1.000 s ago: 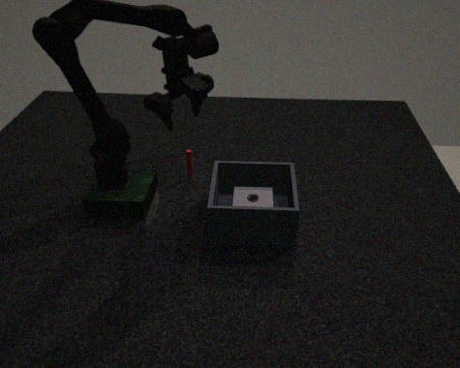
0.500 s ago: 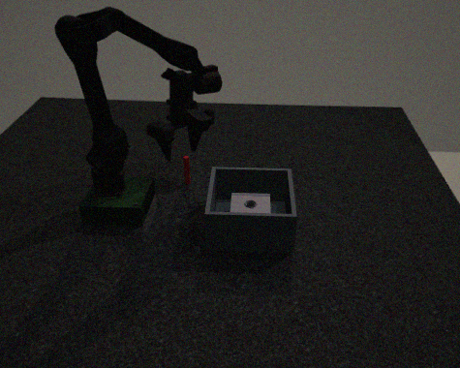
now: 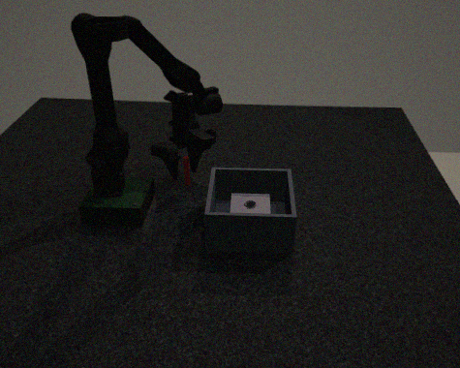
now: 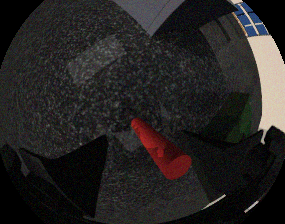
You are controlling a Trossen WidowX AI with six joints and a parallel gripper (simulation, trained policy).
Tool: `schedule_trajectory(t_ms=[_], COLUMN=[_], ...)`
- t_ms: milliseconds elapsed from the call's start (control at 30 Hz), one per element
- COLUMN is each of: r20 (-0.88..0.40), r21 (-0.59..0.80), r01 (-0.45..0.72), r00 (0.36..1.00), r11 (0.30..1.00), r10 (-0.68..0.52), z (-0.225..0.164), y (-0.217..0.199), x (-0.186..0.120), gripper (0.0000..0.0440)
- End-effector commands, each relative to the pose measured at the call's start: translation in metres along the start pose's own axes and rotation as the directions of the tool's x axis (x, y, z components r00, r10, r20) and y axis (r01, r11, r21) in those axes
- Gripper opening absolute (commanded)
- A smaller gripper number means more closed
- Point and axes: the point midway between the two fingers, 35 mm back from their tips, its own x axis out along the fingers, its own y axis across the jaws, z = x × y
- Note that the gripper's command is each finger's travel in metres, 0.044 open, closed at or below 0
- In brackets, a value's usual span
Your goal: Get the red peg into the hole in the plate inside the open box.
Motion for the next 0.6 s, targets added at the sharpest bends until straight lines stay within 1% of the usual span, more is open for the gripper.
schedule_trajectory(t_ms=[0, 267, 333, 433, 567], r20=[0.003, -0.002, -0.002, 0.04, 0.08], r21=[-0.003, 0.003, 0.003, 0.004, 0.008], r01=[0.018, 0.062, 0.076, 0.075, 0.078], r00=[1.0, 0.998, 0.997, 0.996, 0.994], r11=[1.0, 0.998, 0.997, 0.997, 0.997], r10=[-0.018, -0.062, -0.076, -0.075, -0.078], z=[0.001, 0.005, 0.005, 0.017, 0.029], y=[-0.001, -0.002, -0.003, -0.003, -0.005], x=[0.008, 0.016, 0.017, 0.006, -0.01], gripper=[0.0261, 0.0051, 0.0009, 0.0, 0.0])
